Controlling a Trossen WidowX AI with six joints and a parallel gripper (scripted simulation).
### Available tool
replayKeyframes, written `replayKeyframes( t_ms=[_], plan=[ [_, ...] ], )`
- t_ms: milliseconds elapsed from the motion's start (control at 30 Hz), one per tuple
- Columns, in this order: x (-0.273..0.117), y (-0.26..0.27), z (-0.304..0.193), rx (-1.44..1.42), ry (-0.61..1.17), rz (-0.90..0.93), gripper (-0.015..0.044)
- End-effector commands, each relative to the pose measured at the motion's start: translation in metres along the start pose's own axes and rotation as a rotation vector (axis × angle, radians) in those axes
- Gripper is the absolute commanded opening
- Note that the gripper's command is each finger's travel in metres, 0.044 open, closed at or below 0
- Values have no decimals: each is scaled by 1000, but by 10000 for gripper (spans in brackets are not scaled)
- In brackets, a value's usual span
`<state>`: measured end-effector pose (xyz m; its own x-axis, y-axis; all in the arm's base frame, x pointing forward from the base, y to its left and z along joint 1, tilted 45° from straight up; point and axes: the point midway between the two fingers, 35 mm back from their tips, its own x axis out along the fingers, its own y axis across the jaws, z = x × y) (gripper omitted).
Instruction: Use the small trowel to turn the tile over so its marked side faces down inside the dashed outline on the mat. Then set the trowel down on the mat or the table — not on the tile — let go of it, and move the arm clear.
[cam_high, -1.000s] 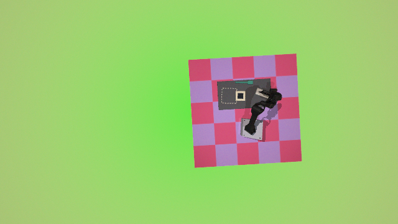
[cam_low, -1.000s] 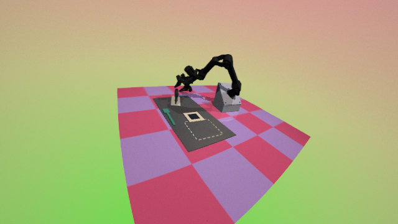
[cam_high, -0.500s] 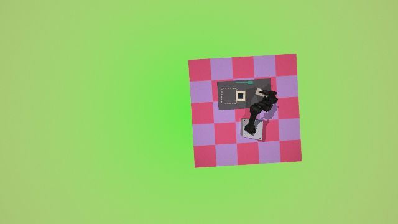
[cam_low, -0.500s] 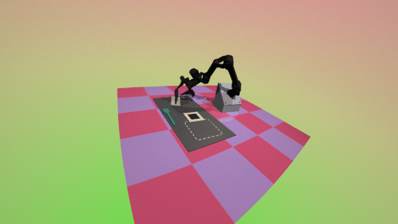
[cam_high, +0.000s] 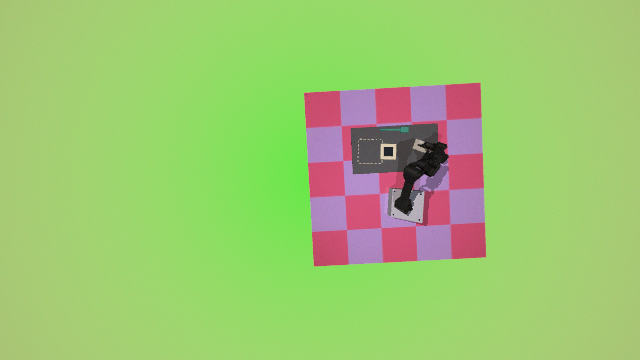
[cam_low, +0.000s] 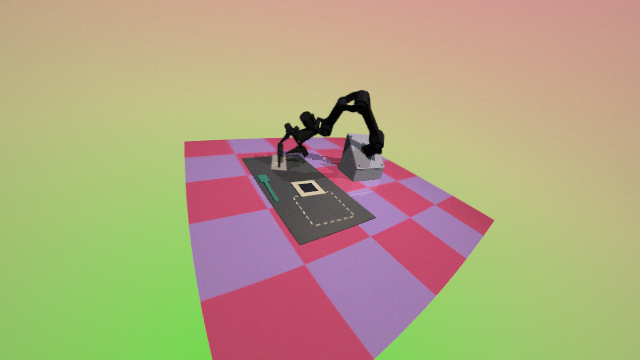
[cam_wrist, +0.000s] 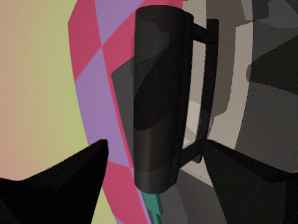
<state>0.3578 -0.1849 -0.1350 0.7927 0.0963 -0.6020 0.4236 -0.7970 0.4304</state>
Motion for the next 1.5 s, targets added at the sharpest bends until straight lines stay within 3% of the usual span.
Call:
replayKeyframes(
  t_ms=[0,867,1067,1467],
  plan=[
    [9,-2,0,4,-1,-3,300],
    [49,-3,-1,5,2,-2,300],
    [49,-3,-1,5,2,-2,142],
    [49,-3,-1,5,2,-2,62]
  ],
)
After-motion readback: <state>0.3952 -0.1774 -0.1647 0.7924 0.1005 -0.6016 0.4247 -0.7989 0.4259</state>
